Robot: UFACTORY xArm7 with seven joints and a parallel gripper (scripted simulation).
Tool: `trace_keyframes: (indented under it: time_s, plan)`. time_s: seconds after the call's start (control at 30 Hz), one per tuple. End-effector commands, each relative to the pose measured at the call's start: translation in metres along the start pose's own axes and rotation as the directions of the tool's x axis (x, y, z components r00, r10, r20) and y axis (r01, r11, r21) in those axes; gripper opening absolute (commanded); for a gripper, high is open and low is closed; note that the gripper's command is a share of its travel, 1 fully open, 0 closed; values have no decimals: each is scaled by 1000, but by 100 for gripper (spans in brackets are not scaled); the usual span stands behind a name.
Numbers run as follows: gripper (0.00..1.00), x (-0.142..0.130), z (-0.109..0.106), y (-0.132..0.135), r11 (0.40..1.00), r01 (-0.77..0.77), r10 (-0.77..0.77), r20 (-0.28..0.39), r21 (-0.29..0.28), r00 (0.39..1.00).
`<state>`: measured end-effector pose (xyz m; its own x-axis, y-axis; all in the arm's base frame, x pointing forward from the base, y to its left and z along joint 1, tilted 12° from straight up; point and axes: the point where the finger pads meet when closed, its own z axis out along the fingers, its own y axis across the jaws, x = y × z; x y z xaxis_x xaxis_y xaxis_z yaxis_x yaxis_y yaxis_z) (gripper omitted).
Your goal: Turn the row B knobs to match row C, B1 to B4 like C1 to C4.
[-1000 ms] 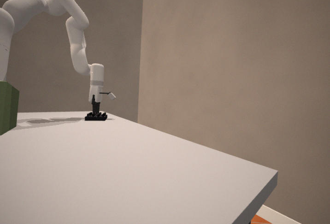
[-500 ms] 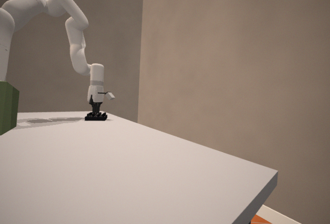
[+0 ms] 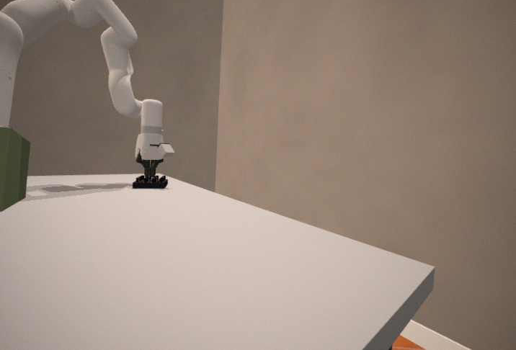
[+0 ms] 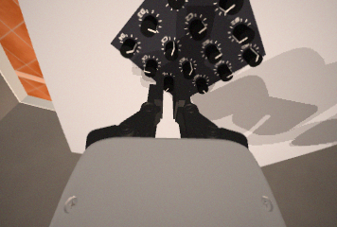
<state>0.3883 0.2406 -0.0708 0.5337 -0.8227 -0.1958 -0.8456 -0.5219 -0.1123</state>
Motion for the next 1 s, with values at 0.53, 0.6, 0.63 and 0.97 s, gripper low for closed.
trace_keyframes:
  time_s: [0.53, 0.6, 0.63, 0.97]
  plan:
    - [8, 0, -1, -2, 891, -454, 454, -8, -2, 891]
    - [8, 0, -1, -2, 871, -491, 491, -8, -1, 871]
    - [8, 0, -1, -2, 861, -508, 508, -8, -1, 861]
    - [8, 0, -1, -2, 782, -623, 623, -8, 0, 782]
